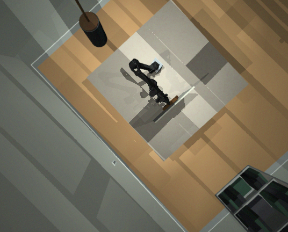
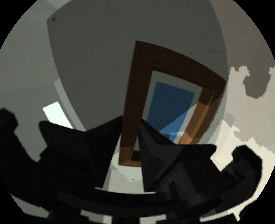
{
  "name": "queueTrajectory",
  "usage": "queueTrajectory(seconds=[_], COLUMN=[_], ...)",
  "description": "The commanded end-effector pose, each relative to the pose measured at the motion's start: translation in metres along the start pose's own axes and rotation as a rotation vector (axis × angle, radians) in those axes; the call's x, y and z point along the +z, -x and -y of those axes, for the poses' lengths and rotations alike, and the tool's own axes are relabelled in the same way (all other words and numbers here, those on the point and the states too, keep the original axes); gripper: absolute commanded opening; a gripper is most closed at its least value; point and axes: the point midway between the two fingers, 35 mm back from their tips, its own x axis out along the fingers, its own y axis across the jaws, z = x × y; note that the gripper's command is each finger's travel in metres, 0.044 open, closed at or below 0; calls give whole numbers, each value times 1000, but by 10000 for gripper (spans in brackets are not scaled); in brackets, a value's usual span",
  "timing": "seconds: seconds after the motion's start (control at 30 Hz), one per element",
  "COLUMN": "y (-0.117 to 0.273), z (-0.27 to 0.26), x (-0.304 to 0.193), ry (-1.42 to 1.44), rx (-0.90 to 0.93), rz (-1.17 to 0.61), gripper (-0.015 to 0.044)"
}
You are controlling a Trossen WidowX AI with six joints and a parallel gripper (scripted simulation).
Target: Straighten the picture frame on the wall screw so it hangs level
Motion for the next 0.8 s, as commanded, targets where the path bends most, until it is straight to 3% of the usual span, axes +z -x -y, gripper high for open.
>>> queueTrajectory(seconds=[0.0,0.77], y=[0,-1], z=[-6,-3], x=[-1,-2], ry=[7,7], rx=[15,15], rz=[-3,-3], gripper=[0,0])
